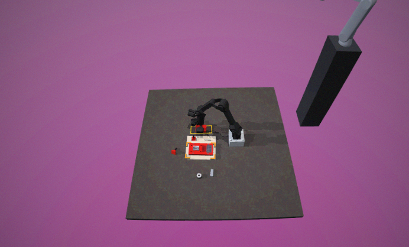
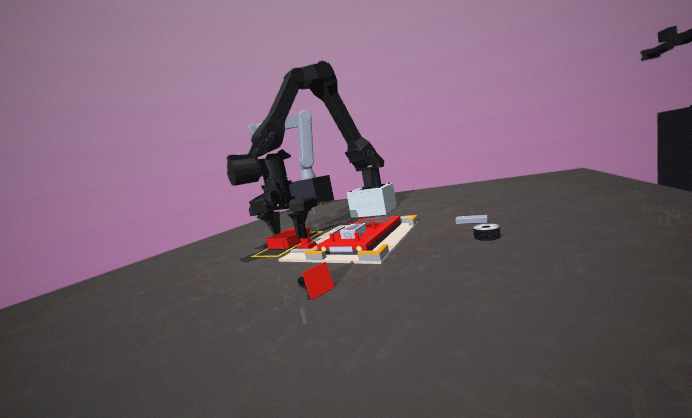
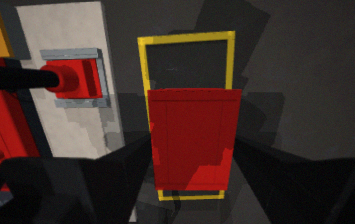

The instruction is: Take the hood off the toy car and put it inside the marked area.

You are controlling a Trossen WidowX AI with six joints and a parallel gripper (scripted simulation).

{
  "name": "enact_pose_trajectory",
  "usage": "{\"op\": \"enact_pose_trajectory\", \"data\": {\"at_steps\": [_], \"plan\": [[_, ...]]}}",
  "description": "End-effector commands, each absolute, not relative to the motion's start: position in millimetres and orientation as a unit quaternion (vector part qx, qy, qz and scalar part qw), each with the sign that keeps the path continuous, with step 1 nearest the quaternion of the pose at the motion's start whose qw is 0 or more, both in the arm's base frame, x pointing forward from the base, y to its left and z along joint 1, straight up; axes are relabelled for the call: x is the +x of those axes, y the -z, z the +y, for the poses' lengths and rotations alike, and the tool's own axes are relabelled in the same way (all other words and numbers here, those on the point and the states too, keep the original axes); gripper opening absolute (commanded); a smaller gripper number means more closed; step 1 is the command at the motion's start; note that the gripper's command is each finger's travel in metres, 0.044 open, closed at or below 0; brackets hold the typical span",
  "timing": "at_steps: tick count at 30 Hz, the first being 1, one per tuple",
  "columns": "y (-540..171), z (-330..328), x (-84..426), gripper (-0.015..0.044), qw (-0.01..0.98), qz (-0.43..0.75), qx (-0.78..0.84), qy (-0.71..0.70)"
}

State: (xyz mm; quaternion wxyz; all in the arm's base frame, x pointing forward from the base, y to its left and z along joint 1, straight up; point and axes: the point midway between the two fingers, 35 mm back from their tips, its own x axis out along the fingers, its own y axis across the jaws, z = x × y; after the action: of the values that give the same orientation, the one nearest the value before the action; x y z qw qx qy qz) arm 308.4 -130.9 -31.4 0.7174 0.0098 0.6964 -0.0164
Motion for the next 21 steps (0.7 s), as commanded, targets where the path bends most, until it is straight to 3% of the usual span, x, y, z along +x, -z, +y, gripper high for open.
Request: {"op": "enact_pose_trajectory", "data": {"at_steps": [1,10,17,21], "plan": [[31.3,-130.9,308.5,0.0210,0.717,0.696,0.010,0.016],[28.4,-131.1,308.8,0.0440,0.717,0.696,0.010,0.016],[-38.6,-130.7,308.2,0.0440,0.714,0.700,0.011,0.016],[-41.6,-130.6,307.9,0.0440,0.714,0.700,0.011,0.016]]}}
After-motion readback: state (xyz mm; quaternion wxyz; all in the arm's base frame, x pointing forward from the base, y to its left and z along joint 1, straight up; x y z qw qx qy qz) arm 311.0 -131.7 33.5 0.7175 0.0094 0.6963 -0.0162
